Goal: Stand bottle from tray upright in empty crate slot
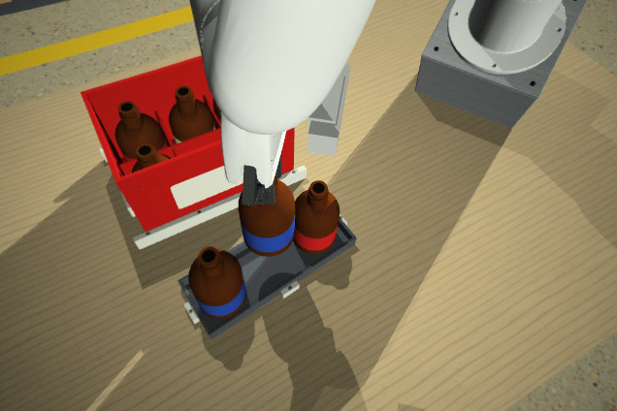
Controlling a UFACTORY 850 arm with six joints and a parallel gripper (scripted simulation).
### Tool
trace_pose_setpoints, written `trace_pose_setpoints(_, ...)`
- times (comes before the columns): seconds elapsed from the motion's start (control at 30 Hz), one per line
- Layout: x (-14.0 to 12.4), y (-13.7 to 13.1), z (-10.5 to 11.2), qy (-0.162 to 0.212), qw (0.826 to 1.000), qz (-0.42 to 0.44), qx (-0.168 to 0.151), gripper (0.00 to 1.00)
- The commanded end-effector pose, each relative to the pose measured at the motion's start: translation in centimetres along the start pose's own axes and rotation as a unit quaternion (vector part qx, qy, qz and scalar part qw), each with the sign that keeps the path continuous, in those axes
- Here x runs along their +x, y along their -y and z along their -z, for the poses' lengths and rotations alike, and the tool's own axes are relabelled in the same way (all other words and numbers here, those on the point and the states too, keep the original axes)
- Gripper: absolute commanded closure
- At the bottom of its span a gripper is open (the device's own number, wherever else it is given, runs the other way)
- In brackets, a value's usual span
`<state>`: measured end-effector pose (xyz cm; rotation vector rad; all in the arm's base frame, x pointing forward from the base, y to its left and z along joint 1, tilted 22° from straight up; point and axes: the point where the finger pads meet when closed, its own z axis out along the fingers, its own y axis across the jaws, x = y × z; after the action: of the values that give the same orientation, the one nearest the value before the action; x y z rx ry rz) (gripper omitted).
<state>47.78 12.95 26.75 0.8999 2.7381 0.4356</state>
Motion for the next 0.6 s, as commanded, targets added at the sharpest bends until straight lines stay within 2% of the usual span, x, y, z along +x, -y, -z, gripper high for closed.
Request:
trace_pose_setpoints(0.0, 0.0, -0.1, 0.4, 0.001, 1.0, 0.0, 0.0, 1.0)
trace_pose_setpoints(0.57, 0.0, -0.1, 1.6, 0.001, 1.0, 0.0, 0.0, 1.0)
